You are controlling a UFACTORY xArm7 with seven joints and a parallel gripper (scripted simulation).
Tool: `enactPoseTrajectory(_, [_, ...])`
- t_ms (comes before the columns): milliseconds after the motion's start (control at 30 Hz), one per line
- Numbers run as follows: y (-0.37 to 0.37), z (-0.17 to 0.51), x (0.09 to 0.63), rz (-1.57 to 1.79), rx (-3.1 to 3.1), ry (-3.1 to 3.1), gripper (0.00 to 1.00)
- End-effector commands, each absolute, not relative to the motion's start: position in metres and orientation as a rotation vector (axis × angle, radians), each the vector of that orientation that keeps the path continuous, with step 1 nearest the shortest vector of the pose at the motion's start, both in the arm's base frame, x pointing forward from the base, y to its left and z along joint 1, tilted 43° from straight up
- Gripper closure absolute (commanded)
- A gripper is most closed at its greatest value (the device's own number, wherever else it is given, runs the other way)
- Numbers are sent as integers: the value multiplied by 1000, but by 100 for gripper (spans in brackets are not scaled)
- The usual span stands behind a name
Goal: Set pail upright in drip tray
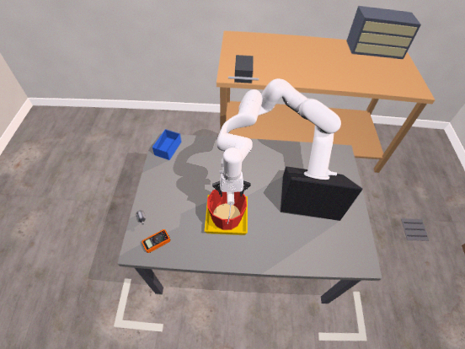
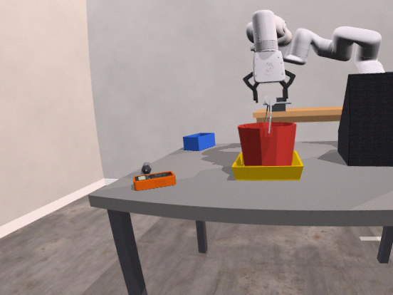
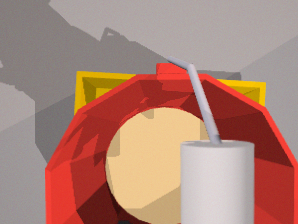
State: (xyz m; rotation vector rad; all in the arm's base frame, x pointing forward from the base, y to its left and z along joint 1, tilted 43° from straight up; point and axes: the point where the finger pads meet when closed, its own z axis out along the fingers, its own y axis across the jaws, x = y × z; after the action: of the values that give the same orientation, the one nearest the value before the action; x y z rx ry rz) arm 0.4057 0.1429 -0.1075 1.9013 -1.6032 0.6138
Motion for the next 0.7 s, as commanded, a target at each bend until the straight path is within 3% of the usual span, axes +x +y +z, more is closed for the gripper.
enactPoseTrajectory(0, [149, -103, 406, 615, 1907, -1605, 0])
enactPoseTrajectory(667, [177, -72, 407, 615, 1907, -1605, 0])
